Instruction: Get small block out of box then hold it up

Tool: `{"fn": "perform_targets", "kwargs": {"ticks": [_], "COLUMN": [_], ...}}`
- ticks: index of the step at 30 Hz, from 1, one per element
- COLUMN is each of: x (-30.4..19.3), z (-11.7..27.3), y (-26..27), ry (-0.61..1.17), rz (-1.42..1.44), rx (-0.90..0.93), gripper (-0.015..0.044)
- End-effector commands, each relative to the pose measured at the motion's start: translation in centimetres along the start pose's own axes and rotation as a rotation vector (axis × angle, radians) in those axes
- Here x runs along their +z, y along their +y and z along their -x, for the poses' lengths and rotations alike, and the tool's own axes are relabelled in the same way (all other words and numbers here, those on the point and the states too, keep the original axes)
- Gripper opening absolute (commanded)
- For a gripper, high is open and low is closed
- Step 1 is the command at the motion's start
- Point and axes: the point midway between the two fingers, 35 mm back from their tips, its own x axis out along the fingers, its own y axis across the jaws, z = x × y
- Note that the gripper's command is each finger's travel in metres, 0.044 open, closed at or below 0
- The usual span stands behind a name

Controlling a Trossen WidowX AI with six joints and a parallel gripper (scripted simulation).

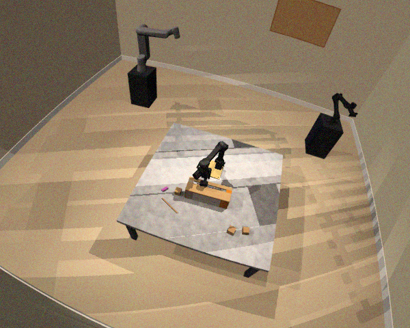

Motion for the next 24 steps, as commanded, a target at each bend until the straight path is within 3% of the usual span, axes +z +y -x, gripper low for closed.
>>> {"fn": "perform_targets", "kwargs": {"ticks": [1,24], "x": [0.3,-1.5], "z": [-0.8,-2.3], "y": [-0.1,-0.2], "ry": [0.006,0.003], "rz": [0.002,-0.001], "rx": [-0.002,-0.001], "gripper": [0.04,0.04]}}
